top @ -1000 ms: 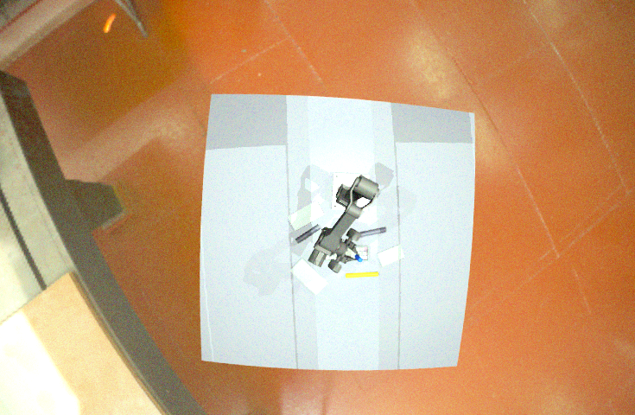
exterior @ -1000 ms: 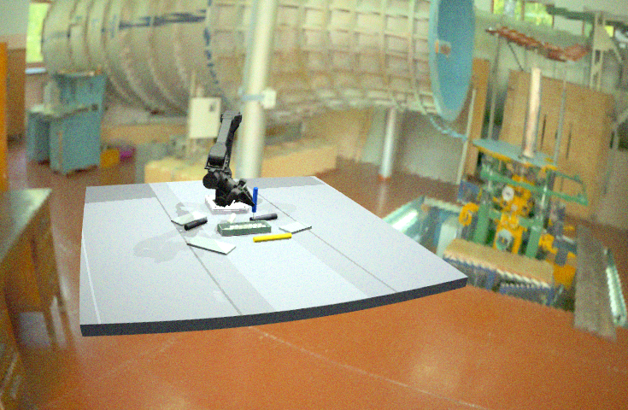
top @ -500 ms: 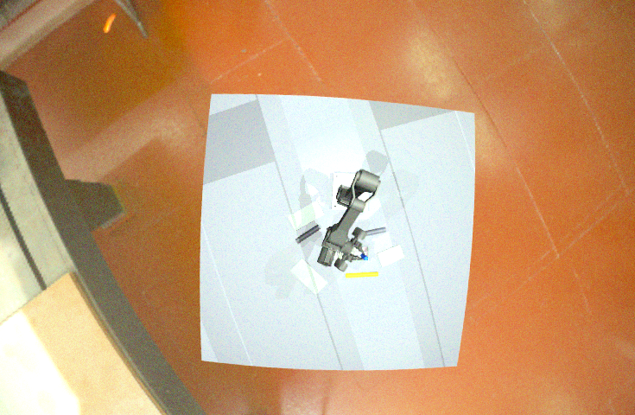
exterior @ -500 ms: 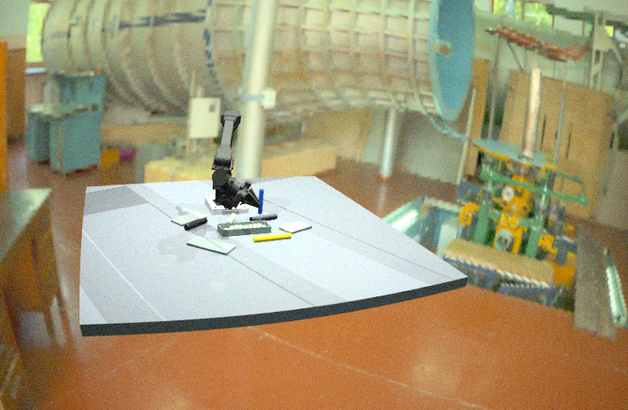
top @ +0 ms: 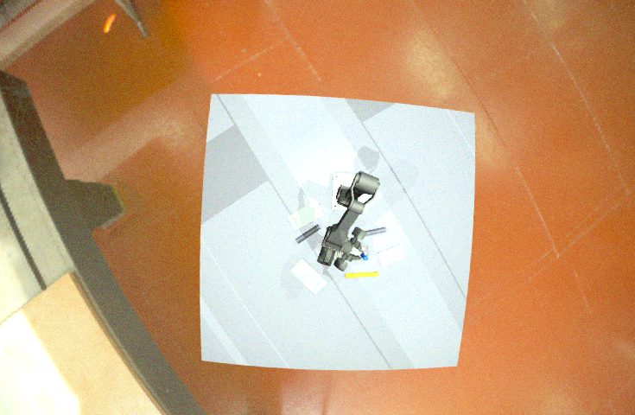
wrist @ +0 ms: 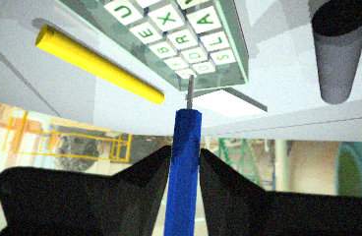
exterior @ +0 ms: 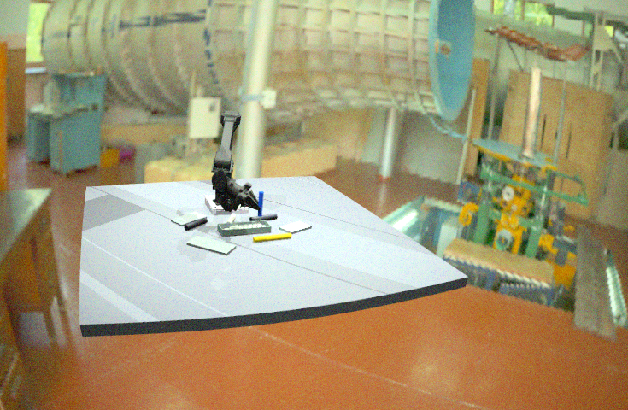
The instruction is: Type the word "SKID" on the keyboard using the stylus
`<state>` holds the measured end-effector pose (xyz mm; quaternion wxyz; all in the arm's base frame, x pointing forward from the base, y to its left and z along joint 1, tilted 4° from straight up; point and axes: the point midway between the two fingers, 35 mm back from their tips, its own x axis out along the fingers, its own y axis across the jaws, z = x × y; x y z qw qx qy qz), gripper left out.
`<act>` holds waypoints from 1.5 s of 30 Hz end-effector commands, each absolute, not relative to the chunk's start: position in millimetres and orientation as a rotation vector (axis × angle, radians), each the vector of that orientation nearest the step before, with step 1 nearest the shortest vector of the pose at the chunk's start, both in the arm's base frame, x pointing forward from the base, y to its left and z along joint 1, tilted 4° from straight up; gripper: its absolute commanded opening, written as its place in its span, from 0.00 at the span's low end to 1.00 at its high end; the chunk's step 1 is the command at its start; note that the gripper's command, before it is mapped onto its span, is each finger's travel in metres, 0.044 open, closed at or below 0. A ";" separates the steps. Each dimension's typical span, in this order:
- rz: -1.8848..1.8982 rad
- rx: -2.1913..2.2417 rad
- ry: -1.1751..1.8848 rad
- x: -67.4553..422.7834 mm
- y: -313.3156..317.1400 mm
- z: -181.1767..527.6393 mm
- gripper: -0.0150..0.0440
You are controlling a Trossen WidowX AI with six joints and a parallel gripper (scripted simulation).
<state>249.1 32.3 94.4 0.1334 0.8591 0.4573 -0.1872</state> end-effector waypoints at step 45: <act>-0.551 2.494 1.329 249.3 32.8 77.2 0.39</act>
